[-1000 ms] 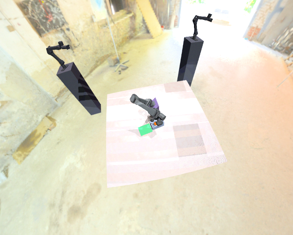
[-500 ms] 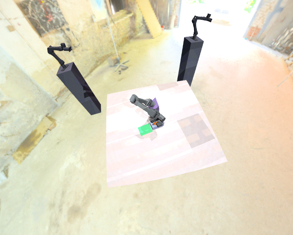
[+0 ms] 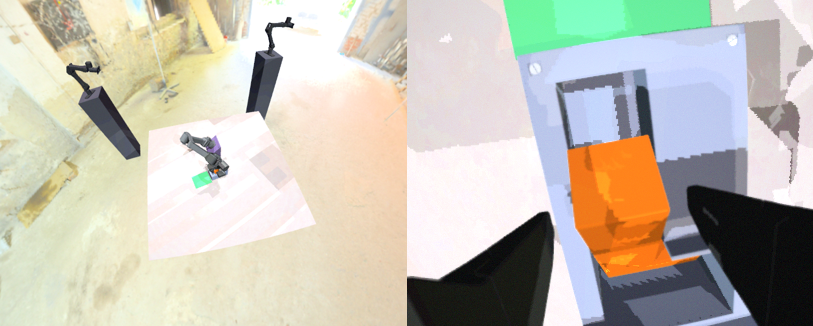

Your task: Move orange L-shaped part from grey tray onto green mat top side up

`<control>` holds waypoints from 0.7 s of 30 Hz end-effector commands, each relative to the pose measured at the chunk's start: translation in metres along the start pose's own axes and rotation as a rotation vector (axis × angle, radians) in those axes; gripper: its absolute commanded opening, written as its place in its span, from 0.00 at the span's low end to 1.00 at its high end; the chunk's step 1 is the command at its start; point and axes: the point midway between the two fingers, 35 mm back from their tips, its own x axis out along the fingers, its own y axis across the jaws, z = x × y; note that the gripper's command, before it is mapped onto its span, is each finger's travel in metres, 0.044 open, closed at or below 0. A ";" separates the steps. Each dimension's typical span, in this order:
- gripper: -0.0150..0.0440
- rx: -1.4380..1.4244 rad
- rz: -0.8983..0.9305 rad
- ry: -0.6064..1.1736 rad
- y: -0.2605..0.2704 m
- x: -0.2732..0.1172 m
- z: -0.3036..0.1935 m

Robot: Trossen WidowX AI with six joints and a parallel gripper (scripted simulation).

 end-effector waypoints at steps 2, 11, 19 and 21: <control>0.73 -0.004 -0.001 -0.005 -0.001 0.007 0.001; 0.44 0.000 -0.002 -0.001 -0.001 0.004 0.000; 0.32 0.000 -0.002 -0.001 -0.001 0.004 0.000; 0.25 0.000 -0.002 -0.001 -0.001 0.004 0.000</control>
